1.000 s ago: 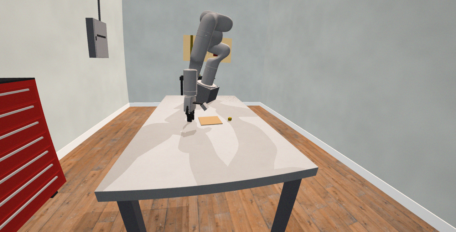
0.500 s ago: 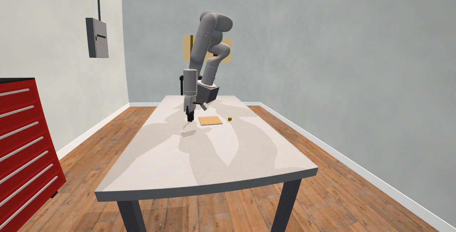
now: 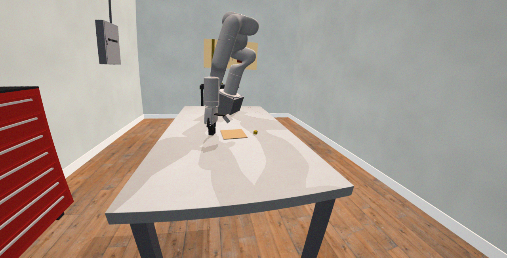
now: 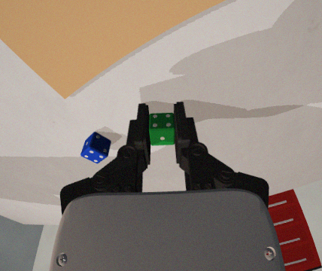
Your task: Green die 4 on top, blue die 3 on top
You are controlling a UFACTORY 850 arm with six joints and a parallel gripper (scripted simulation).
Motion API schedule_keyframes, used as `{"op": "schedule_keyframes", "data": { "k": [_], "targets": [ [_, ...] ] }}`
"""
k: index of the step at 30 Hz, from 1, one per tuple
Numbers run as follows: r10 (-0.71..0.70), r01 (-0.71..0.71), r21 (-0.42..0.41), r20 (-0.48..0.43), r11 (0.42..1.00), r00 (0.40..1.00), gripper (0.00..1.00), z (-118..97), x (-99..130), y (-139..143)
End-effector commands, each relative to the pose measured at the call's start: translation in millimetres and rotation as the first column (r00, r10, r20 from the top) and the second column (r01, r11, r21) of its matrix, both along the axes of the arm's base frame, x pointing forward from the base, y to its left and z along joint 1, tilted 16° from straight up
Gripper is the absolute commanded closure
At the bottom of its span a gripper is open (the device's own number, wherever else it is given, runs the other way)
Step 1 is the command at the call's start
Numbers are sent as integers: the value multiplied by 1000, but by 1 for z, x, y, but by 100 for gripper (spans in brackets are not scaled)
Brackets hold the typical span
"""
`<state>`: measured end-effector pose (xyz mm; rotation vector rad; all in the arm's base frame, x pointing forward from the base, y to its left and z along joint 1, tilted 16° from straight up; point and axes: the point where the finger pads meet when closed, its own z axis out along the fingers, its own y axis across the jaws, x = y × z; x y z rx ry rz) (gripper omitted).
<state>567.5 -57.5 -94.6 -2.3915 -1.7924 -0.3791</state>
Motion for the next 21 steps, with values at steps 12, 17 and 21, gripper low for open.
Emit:
{"op": "schedule_keyframes", "data": {
  "k": [12, 17, 21],
  "targets": [
    [0, 0, 0, 1, 1000, 1000, 85, 1, 1, 0],
    [0, 0, 0, 1, 1000, 1000, 85, 1, 1, 0],
    [0, 0, 0, 2, 1000, 1000, 85, 2, 1, -1]
  ]
}}
